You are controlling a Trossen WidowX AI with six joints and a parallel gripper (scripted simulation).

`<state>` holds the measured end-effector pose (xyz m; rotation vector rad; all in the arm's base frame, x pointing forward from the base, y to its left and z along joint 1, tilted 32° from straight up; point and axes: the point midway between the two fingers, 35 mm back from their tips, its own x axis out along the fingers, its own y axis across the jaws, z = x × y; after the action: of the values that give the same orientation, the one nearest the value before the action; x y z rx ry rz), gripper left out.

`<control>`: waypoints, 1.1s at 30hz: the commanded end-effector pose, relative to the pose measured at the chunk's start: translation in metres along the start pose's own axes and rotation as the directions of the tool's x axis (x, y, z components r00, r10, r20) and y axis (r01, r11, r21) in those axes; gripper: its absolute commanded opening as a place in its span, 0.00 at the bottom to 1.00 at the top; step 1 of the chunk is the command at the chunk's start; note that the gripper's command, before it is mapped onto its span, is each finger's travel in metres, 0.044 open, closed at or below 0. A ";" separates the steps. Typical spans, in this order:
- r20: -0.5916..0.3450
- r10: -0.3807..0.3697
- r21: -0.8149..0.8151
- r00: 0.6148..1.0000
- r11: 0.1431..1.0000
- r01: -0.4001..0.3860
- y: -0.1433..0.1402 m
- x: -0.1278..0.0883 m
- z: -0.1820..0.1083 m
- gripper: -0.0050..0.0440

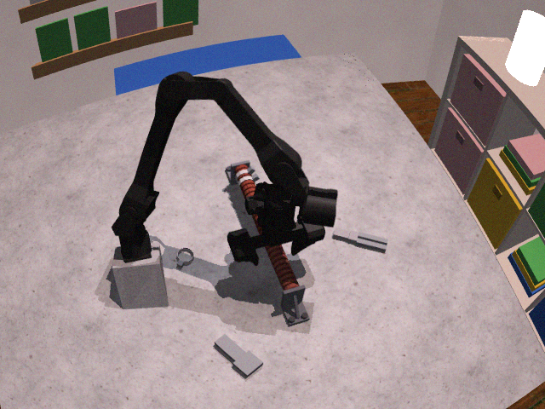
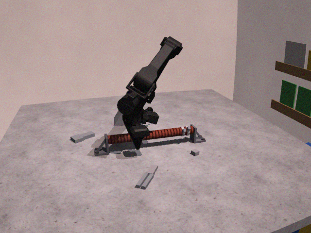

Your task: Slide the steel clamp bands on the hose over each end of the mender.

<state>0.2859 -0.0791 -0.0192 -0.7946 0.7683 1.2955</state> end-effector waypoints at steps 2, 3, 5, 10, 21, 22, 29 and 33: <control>0.005 0.002 0.002 1.000 1.000 -0.002 0.000 0.000 0.003 1.00; 0.004 0.002 0.002 1.000 1.000 -0.002 -0.002 -0.003 0.011 1.00; 0.002 0.002 0.002 1.000 1.000 -0.002 -0.005 -0.016 0.040 1.00; 0.005 0.002 0.002 1.000 1.000 -0.002 -0.001 -0.043 0.109 1.00; 0.005 0.002 0.002 1.000 1.000 -0.002 0.000 -0.044 0.112 1.00; 0.005 0.002 0.002 1.000 1.000 -0.002 0.000 -0.044 0.112 1.00; 0.005 0.002 0.002 1.000 1.000 -0.002 0.000 -0.044 0.112 1.00; 0.005 0.002 0.002 1.000 1.000 -0.002 0.000 -0.044 0.112 1.00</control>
<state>0.2858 -0.0083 0.0755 -0.7930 0.7692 1.2973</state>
